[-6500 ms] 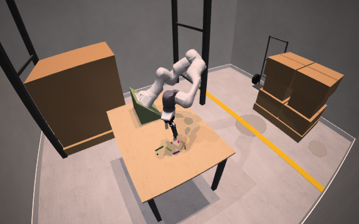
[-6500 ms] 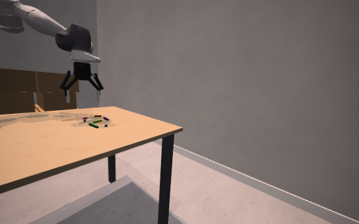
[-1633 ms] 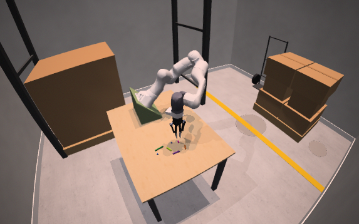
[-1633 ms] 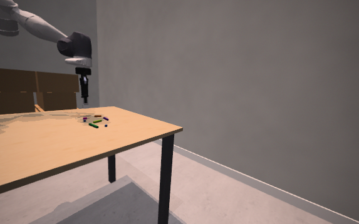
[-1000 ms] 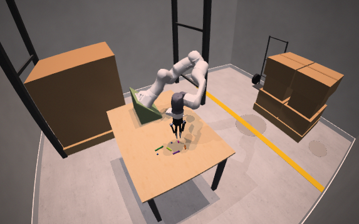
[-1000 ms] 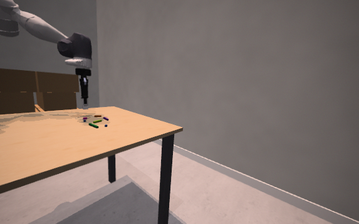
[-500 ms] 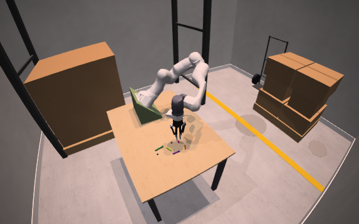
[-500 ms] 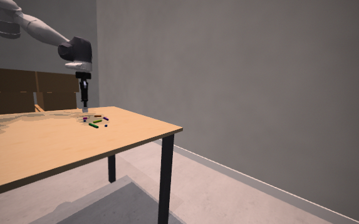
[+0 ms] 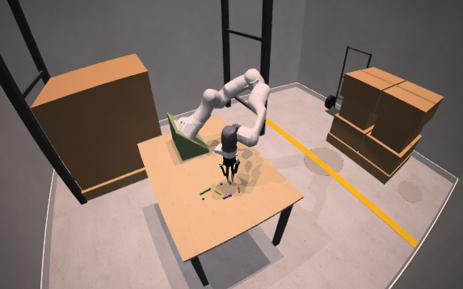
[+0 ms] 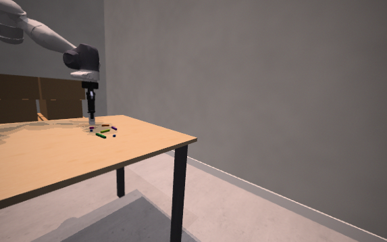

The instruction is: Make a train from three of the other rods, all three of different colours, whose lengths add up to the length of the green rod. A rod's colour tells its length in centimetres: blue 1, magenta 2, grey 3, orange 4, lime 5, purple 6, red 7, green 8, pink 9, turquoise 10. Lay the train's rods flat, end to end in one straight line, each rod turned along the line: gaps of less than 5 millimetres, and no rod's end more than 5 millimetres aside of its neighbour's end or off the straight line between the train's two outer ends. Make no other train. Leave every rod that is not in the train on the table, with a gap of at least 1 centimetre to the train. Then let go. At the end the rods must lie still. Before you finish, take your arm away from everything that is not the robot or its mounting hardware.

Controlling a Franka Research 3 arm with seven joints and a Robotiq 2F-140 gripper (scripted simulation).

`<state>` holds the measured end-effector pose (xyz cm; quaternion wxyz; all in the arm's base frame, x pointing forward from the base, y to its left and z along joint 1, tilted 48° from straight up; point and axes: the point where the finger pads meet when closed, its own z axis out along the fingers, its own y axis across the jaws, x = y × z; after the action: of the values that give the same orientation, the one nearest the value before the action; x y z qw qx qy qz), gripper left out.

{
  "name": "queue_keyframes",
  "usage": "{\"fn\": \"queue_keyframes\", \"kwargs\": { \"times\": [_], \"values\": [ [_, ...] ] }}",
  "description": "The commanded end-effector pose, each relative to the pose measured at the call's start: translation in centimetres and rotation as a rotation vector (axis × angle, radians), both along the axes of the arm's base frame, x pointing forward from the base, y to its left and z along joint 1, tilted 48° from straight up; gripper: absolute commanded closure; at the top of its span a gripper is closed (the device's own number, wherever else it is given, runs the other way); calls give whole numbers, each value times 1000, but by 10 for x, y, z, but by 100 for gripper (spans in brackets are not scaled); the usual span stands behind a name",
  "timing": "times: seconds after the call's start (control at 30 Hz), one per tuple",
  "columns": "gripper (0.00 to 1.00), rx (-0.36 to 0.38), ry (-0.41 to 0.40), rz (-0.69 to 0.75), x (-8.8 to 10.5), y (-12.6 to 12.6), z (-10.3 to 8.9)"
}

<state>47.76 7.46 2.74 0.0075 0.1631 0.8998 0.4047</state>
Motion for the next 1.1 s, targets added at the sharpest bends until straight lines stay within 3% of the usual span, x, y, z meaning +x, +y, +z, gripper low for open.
{"fn": "queue_keyframes", "kwargs": {
  "times": [0.0, 1.07],
  "values": [
    [85, -6, -13, 3, 3, 2, -3],
    [85, -6, -13, 3, 4, 5, -7]
  ]
}}
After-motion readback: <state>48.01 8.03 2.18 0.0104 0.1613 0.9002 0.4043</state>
